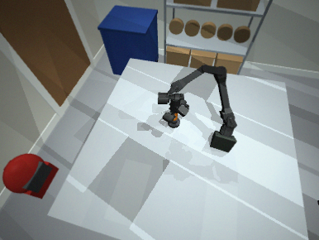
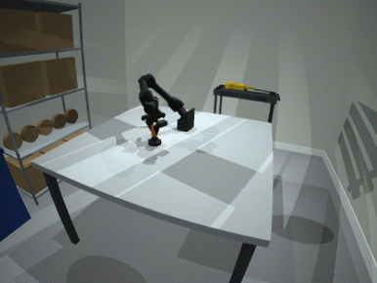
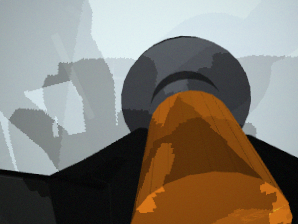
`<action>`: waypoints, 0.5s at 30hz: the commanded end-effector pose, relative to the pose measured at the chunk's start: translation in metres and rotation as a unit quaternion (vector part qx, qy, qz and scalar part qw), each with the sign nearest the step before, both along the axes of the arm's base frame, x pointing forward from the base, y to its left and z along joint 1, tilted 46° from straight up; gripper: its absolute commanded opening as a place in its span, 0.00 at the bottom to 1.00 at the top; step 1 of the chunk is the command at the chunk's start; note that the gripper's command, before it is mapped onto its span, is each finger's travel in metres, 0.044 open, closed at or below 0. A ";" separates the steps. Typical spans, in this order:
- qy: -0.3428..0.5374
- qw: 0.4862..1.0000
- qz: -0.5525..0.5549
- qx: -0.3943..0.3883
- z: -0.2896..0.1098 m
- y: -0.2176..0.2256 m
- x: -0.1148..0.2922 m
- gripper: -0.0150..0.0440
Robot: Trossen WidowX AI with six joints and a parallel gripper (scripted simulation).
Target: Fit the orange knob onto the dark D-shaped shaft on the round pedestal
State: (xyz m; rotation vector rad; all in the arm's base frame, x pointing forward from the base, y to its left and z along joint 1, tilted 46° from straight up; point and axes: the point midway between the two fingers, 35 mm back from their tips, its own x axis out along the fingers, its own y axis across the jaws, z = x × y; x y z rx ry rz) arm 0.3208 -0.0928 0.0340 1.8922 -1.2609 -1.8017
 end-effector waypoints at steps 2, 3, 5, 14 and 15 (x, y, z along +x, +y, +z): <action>0.001 1.000 0.002 0.000 -0.001 -0.001 0.000 0.25; 0.001 1.000 0.002 0.000 -0.001 -0.001 0.000 0.25; 0.001 1.000 0.002 0.000 -0.002 -0.002 0.000 0.25; 0.000 1.000 0.001 -0.001 -0.007 -0.008 -0.001 0.25; 0.000 1.000 0.001 -0.001 -0.008 -0.009 -0.001 0.25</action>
